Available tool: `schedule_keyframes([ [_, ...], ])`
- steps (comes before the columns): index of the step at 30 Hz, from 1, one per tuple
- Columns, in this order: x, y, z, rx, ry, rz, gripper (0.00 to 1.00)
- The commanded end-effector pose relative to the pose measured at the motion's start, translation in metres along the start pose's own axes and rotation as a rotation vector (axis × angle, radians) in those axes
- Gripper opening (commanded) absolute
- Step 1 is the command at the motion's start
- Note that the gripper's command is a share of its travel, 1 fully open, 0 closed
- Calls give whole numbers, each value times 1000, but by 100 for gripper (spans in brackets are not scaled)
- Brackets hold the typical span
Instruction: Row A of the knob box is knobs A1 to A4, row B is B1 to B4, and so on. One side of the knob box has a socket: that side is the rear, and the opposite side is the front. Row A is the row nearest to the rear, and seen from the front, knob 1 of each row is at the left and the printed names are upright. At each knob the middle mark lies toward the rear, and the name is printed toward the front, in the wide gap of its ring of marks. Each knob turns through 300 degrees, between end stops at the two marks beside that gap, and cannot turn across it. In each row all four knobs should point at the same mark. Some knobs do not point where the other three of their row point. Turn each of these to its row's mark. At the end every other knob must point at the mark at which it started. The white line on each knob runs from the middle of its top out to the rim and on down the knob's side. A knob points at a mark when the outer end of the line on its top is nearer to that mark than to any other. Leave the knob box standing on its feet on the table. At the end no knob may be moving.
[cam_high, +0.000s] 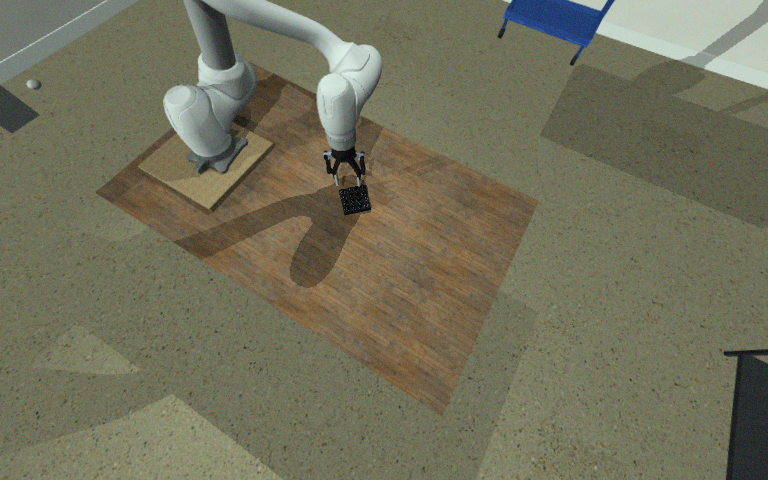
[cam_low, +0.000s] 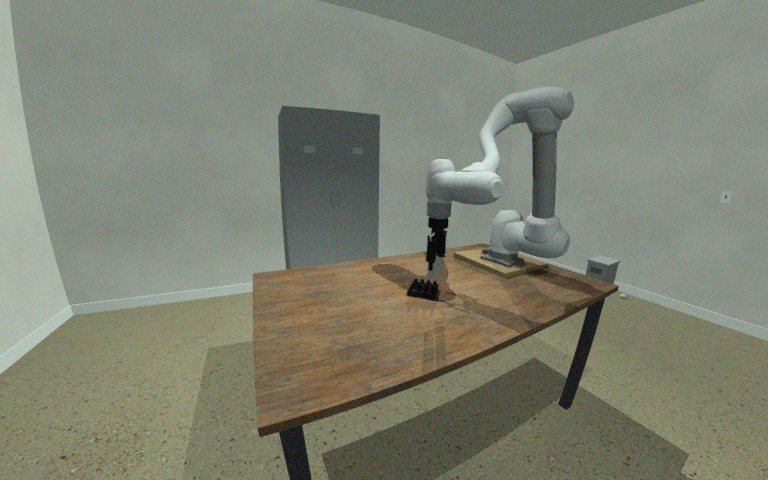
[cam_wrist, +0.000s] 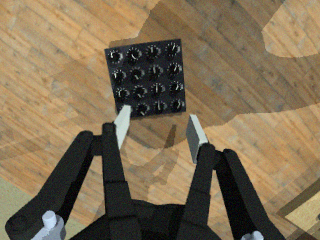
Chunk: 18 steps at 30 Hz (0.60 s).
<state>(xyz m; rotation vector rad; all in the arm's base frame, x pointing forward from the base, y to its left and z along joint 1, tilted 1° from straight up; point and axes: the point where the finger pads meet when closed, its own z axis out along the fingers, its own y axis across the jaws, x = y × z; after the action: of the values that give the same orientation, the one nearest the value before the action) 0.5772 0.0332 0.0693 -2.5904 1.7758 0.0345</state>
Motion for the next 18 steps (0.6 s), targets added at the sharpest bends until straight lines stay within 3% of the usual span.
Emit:
schedule_keyframes([
  [1, 0, 0, -3, 0, 0, 0, 100],
  [6, 0, 0, -22, 0, 0, 0, 100],
  [15, 0, 0, -75, 0, 0, 0, 100],
  [18, 0, 0, -80, 0, 0, 0, 100],
])
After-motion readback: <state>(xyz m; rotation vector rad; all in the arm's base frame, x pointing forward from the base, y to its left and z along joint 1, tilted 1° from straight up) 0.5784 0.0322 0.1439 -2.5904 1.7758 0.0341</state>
